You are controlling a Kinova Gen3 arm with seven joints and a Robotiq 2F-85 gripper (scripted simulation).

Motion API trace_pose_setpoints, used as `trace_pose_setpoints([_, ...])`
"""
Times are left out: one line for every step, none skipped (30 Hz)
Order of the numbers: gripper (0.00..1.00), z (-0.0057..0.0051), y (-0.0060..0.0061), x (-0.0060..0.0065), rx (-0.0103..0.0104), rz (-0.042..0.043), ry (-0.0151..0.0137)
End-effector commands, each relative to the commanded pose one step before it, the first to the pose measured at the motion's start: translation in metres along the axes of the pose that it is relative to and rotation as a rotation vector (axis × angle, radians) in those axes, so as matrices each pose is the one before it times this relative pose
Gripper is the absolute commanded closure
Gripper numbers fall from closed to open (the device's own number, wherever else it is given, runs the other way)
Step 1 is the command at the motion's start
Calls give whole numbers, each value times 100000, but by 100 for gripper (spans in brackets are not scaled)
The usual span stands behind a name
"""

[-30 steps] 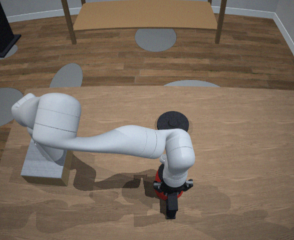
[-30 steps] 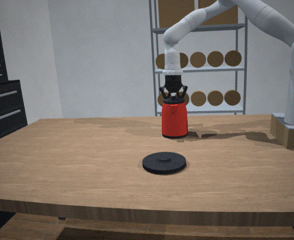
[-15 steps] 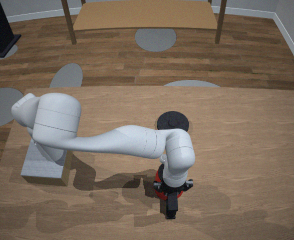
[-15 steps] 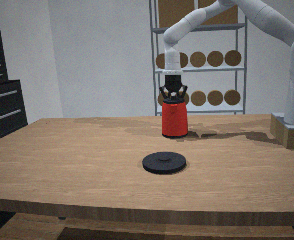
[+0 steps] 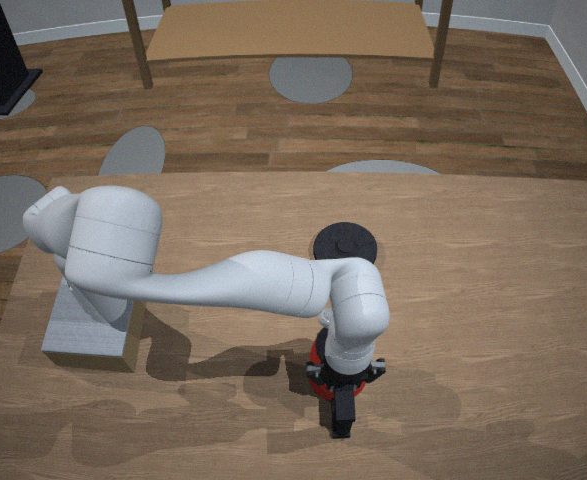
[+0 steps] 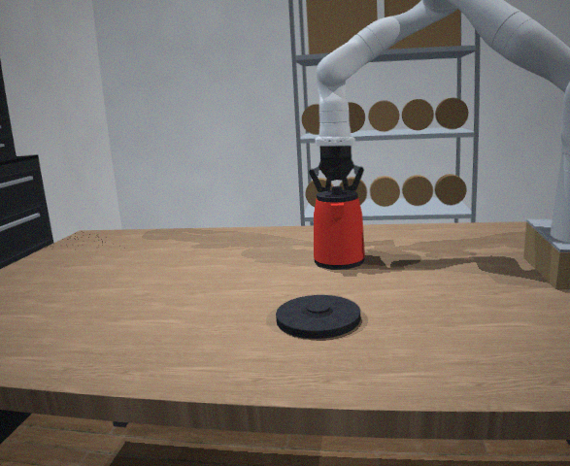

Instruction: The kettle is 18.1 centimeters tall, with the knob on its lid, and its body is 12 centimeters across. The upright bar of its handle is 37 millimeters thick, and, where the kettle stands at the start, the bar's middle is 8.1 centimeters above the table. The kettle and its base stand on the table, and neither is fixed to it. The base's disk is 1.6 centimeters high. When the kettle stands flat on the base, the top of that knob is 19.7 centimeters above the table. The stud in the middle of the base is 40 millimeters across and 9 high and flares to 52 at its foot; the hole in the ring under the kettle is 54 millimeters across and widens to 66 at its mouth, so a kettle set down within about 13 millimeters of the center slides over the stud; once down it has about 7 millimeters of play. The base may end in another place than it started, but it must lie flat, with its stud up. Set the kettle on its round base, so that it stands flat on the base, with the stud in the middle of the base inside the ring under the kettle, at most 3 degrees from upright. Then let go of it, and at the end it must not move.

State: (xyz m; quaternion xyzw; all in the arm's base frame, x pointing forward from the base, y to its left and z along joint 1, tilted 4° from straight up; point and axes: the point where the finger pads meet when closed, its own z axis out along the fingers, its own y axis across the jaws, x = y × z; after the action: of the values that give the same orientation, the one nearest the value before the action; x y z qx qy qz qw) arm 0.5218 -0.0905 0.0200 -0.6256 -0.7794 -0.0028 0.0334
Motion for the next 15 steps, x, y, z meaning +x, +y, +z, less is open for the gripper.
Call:
trace_pose_setpoints([100,-237,46,-22,-170,-6,-130])
trace_pose_setpoints([100,-64,0,0,0,1,0])
trace_pose_setpoints([100,-76,0,0,0,0,0])
trace_pose_setpoints([100,-88,0,0,0,0,0])
trace_pose_setpoints([100,-100,0,0,0,0,0])
trace_pose_setpoints([100,-112,0,0,0,0,0])
trace_pose_setpoints([100,0,0,0,0,0,0])
trace_pose_setpoints([100,0,0,0,0,0,0])
trace_pose_setpoints([100,-124,0,0,0,-1,1])
trace_pose_setpoints([100,-135,-1,1,0,-1,1])
trace_pose_setpoints([100,-144,0,0,0,0,0])
trace_pose_setpoints([100,-152,1,-1,0,1,-1])
trace_pose_setpoints([100,-160,0,-1,0,1,-1])
trace_pose_setpoints([100,-167,0,0,0,0,0])
trace_pose_setpoints([100,-173,0,1,0,-1,1])
